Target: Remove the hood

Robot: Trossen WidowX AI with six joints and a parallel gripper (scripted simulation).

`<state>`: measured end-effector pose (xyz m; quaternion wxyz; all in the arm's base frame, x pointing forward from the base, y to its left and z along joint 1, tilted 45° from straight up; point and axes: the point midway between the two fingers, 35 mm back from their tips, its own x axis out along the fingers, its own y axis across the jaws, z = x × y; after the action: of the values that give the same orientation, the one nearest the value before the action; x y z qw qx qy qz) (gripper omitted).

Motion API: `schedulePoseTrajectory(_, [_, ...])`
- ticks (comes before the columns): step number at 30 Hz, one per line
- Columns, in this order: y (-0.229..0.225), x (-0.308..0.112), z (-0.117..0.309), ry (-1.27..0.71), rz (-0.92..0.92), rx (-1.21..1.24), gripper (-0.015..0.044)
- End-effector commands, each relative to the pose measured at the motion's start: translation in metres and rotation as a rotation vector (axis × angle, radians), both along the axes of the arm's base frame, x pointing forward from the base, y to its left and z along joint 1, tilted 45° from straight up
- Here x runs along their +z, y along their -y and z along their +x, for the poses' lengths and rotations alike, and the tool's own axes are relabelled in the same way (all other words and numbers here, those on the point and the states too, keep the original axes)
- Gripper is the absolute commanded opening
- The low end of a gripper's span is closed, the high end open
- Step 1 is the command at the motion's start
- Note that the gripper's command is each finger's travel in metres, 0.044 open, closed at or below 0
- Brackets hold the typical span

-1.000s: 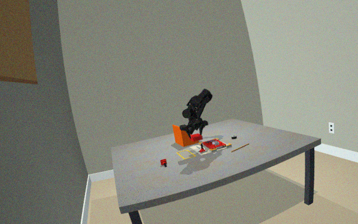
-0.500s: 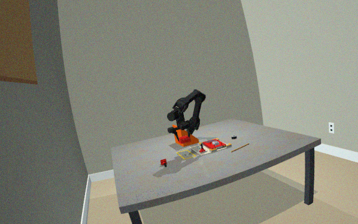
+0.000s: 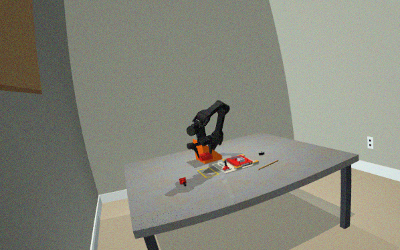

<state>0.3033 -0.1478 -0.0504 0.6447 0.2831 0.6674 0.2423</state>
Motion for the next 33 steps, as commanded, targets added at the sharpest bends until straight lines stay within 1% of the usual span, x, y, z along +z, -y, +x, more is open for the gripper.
schedulePoseTrajectory(1, [-0.002,-0.002,0.0,-0.002,0.003,-0.005,0.0])
schedulePoseTrajectory(33, [-0.017,-0.019,0.001,-0.002,0.003,-0.005,0.0])
